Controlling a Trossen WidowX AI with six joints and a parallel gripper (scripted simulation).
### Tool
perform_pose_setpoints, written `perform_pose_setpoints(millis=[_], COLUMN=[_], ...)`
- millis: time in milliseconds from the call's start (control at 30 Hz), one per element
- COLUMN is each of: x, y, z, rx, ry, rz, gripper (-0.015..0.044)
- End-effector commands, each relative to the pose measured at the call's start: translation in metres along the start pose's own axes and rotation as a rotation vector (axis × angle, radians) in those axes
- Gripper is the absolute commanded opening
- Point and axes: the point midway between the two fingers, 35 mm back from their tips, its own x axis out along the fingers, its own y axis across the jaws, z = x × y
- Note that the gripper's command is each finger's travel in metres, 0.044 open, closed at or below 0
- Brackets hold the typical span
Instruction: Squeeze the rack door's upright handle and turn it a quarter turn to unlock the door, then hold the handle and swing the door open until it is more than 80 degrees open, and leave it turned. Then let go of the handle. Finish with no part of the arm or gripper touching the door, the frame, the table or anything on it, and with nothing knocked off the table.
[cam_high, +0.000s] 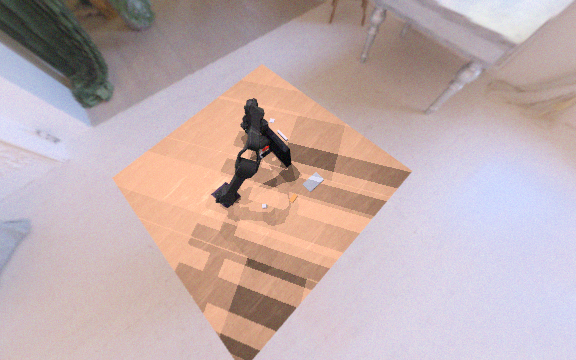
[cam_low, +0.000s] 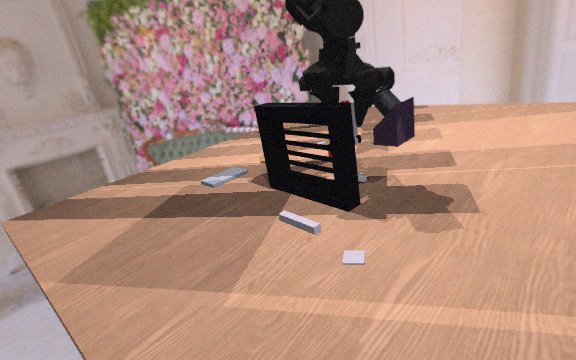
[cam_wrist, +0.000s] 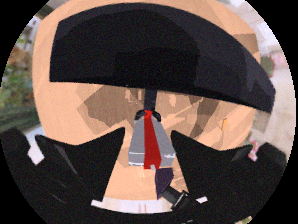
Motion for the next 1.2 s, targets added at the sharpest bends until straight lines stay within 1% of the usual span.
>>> perform_pose_setpoints(millis=[0, 200, 633, 767, 1167], x=[0.003, 0.003, 0.003, 0.003, 0.003], y=[-0.0003, -0.0003, -0.0003, -0.0003, -0.0003], z=[-0.0009, -0.0009, -0.0009, -0.0009, -0.0009], rx=[-0.003, -0.003, -0.003, -0.011, -0.569], ry=[0.005, 0.005, 0.005, 0.005, 0.003], rz=[0.006, 0.006, 0.006, 0.006, 0.007], gripper=[0.0263, 0.0106, 0.0019, 0.0017, 0.0017])
